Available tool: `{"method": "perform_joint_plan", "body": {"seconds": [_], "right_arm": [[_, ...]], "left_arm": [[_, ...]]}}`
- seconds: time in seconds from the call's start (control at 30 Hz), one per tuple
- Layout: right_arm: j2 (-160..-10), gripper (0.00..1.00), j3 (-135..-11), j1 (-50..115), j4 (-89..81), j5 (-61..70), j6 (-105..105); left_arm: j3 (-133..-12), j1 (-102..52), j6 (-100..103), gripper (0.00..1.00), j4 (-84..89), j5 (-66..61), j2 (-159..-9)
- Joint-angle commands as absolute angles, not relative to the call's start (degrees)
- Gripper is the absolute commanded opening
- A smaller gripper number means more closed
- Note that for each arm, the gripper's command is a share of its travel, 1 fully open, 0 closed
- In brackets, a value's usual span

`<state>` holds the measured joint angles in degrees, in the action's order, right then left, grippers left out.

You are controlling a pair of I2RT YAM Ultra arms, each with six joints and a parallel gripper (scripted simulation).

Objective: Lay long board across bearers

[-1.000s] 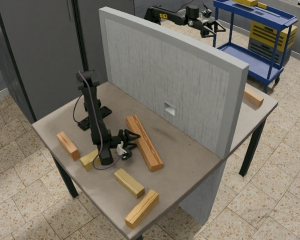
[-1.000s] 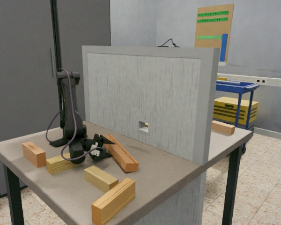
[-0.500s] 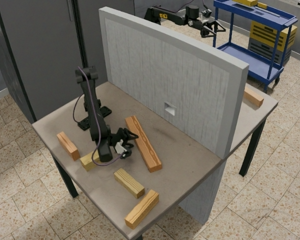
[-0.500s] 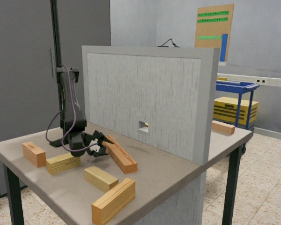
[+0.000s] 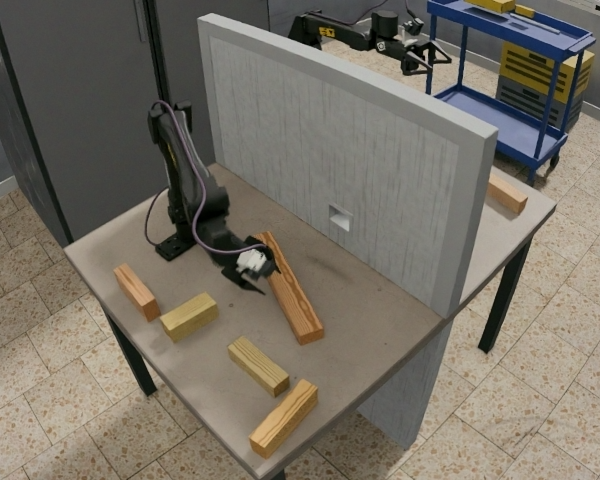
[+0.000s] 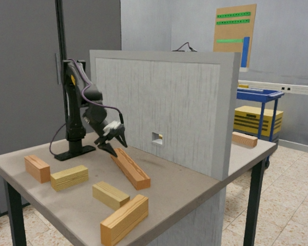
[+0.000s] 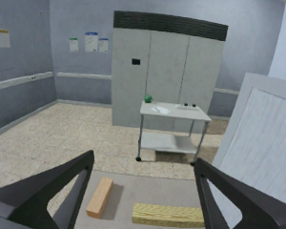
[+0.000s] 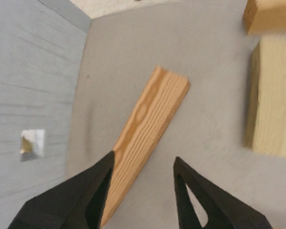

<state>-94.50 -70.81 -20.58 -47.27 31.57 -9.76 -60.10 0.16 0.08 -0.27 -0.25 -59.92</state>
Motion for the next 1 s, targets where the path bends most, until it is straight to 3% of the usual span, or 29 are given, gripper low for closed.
{"method": "perform_joint_plan", "body": {"seconds": [0.0,0.73,0.97], "right_arm": [[-89.75,0.58,-66.33,-17.8,-41.44,27.97,-8.83],[-58.61,0.58,-60.82,-1.61,-1.15,1.75,1.65],[-61.96,0.58,-57.67,0.73,-0.84,-0.92,-0.66]], "left_arm": [[-60.38,-0.07,0.22,1.0,-1.69,0.18,-58.73],[-60.38,-0.07,0.22,1.0,-1.69,0.18,-58.73],[-60.38,-0.07,0.22,1.0,-1.69,0.18,-58.73]]}}
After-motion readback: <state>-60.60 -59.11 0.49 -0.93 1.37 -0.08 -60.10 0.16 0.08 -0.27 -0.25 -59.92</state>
